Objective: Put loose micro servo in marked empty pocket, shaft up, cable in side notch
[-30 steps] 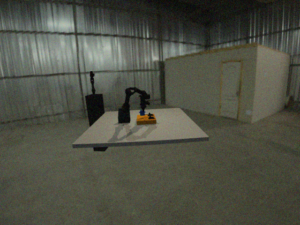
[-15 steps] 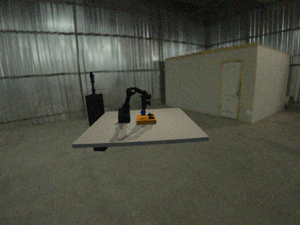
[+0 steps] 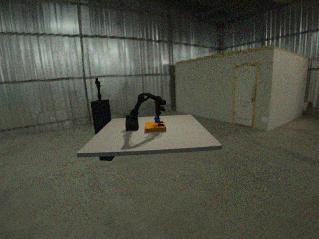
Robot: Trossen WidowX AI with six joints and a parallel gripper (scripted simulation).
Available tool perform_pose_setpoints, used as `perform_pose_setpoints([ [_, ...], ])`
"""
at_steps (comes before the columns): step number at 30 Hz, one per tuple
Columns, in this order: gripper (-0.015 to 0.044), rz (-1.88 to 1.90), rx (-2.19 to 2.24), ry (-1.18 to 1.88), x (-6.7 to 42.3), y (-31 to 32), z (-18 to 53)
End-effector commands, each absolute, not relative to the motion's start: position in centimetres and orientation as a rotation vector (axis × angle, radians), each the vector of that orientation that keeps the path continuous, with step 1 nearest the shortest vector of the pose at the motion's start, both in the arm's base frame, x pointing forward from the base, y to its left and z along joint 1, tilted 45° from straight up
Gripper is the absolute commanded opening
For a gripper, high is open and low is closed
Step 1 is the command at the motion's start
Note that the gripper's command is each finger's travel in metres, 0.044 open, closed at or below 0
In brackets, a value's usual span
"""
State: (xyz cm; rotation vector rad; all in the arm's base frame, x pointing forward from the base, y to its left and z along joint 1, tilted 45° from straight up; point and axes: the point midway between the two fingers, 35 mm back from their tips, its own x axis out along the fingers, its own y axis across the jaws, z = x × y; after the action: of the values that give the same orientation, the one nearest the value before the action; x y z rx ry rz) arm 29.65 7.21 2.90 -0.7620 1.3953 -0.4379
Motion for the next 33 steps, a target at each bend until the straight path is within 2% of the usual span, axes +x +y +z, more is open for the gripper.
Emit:
perform_pose_setpoints([
  [1, 0.0000, -0.434, -0.769, 1.389, 31.4, 7.7, 3.0],
  [7, 0.0000, -0.434, -0.769, 1.388, 33.3, 8.1, 3.0],
  [33, 0.0000, -0.435, -0.769, 1.388, 33.8, 6.7, 1.7],
])
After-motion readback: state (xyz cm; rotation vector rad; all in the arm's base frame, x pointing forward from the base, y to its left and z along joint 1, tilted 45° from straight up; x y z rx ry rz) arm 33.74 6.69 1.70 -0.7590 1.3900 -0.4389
